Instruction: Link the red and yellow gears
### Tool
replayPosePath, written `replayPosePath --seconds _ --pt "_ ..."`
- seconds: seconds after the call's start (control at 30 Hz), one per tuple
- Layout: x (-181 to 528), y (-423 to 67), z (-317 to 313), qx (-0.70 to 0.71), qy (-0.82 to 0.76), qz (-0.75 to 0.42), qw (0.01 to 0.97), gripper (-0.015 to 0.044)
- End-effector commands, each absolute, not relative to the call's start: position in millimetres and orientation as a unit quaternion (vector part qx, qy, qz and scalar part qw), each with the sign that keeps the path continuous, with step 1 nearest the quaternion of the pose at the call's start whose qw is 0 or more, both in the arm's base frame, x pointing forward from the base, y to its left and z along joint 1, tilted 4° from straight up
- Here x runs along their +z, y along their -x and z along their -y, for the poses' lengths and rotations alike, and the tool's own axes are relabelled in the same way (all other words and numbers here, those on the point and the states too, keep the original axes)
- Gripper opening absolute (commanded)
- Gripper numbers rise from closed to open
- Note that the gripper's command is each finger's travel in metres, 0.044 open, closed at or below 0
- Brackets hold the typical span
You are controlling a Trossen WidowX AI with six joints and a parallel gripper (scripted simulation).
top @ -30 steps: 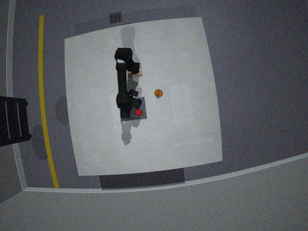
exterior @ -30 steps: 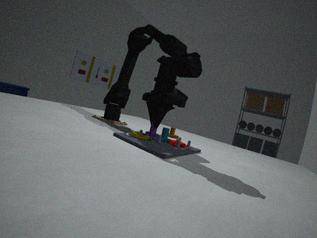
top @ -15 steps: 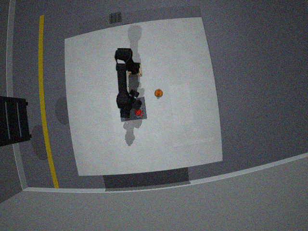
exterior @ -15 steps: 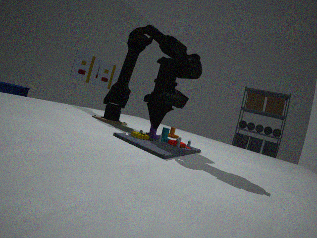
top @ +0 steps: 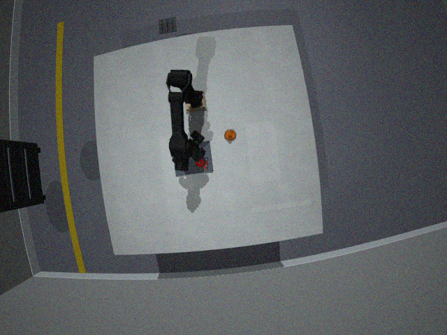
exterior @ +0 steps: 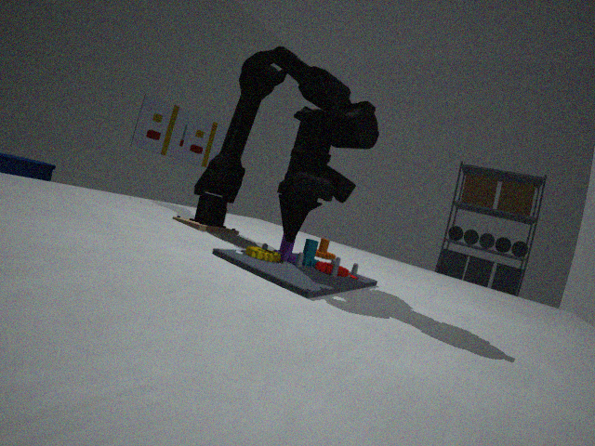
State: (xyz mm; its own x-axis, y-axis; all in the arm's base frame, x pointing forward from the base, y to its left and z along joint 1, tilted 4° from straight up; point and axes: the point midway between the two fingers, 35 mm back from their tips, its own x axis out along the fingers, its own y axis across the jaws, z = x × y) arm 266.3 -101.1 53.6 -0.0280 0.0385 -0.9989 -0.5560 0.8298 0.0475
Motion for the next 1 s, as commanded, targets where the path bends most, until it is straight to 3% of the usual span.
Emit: replayPosePath --seconds 0.0,0.4,0.77,0.97 --pt "56.9 -266.7 101.6 0.238 0.207 -0.676 0.666 0.0140" --pt "101.8 -267.9 103.2 0.262 0.231 -0.667 0.658 0.0140" --pt "145.0 -264.8 102.8 0.257 0.225 -0.669 0.660 0.0429" --pt "145.0 -264.8 102.8 0.257 0.225 -0.669 0.660 0.0440"
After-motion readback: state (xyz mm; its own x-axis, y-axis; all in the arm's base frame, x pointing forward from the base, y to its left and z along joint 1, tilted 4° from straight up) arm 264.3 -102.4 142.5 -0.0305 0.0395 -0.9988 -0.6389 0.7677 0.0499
